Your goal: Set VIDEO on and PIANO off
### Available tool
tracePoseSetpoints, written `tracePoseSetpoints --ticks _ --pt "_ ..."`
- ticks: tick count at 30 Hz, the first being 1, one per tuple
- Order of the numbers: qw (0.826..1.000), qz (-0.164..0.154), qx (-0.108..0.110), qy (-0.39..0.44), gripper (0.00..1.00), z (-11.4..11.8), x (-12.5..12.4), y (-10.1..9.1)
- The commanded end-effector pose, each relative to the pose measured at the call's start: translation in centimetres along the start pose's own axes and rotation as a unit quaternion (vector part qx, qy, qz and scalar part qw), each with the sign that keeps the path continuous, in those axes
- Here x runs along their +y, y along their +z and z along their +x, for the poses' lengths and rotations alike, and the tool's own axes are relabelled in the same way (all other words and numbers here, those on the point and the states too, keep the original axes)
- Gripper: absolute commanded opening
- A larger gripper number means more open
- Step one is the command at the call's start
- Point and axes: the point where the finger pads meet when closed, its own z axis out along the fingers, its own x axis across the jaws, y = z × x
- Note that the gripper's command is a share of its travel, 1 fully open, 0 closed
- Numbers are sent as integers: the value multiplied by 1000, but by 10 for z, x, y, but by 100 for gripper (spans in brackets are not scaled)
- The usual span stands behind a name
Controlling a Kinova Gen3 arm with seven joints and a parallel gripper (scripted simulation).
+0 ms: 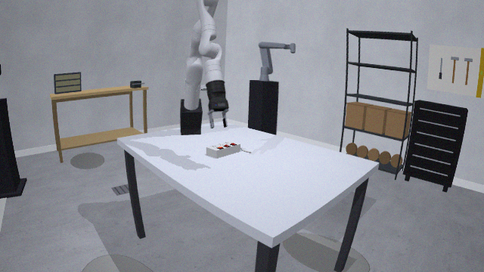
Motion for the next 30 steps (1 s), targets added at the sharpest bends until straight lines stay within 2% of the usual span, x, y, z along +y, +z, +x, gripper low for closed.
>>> tracePoseSetpoints --ticks 1,4,5,12,13,21,22,29,30 --pt "1000 0 -1 -1 100 0 0 0" --pt "1000 0 -1 -1 100 0 0 0" --pt "1000 11 0 -1 100 7 -8 0" --pt "1000 11 0 -1 100 7 -8 0" --pt "1000 21 0 -1 100 14 -16 0" --pt "1000 21 0 -1 100 14 -16 0" --pt "1000 31 1 -2 100 20 -24 0" --pt "1000 31 1 -2 100 20 -24 0" --pt "999 41 2 -2 100 26 -32 0"
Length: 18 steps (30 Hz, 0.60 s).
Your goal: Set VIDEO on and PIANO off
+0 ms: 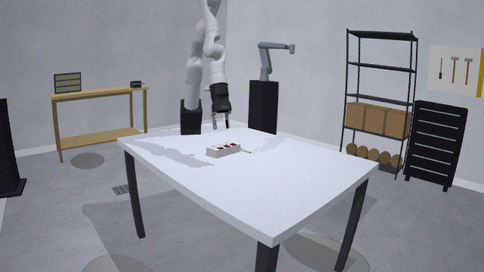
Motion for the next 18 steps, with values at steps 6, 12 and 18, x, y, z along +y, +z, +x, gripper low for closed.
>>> tracePoseSetpoints --ticks 6,12,18 --pt "1000 7 0 -2 100 5 -6 0" --pt "1000 17 1 -2 100 11 -14 0" --pt "1000 27 1 -2 100 16 -22 1"
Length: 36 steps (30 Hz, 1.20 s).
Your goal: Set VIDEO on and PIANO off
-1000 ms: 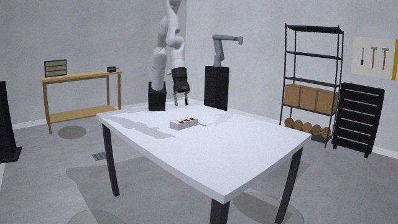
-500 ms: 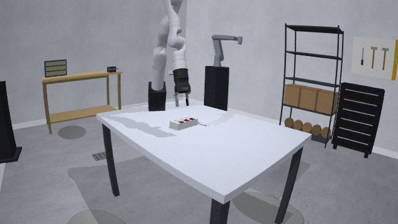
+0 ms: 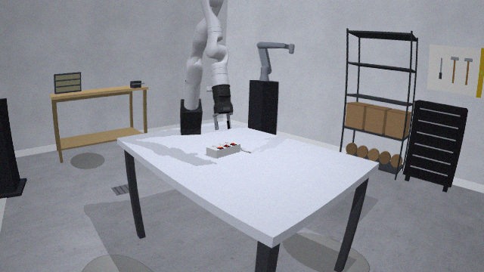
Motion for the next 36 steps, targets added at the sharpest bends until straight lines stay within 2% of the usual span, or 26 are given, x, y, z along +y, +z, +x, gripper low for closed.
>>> tracePoseSetpoints --ticks 1,7,8,14,15,20,21,27,28,36 --pt "1000 1 -1 -2 100 1 -1 0" --pt "1000 1 -1 -2 100 1 -1 0" --pt "1000 11 0 -2 100 6 -9 1" --pt "1000 11 0 -2 100 6 -9 1" --pt "1000 19 0 -2 100 11 -16 1" --pt "1000 19 0 -2 100 11 -16 1" --pt "1000 28 0 -2 100 16 -23 1" --pt "1000 28 0 -2 100 16 -23 1" --pt "999 37 1 -2 100 21 -30 1" --pt "999 45 1 -2 100 25 -37 1"
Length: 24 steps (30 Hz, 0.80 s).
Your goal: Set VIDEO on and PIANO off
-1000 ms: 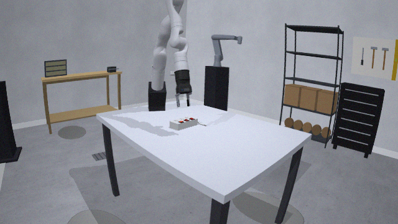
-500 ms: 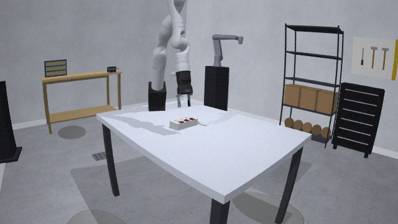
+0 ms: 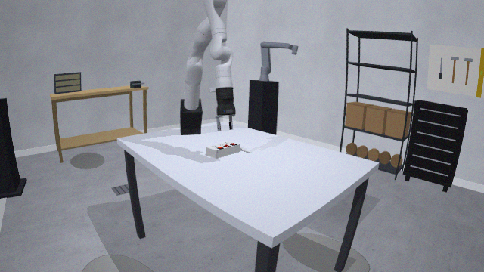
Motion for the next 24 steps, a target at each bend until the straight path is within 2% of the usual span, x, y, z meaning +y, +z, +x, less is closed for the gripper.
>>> tracePoseSetpoints --ticks 1,24 --pt "1000 1 -1 -1 100 0 -1 0" --pt "1000 30 0 -1 100 15 -26 2"
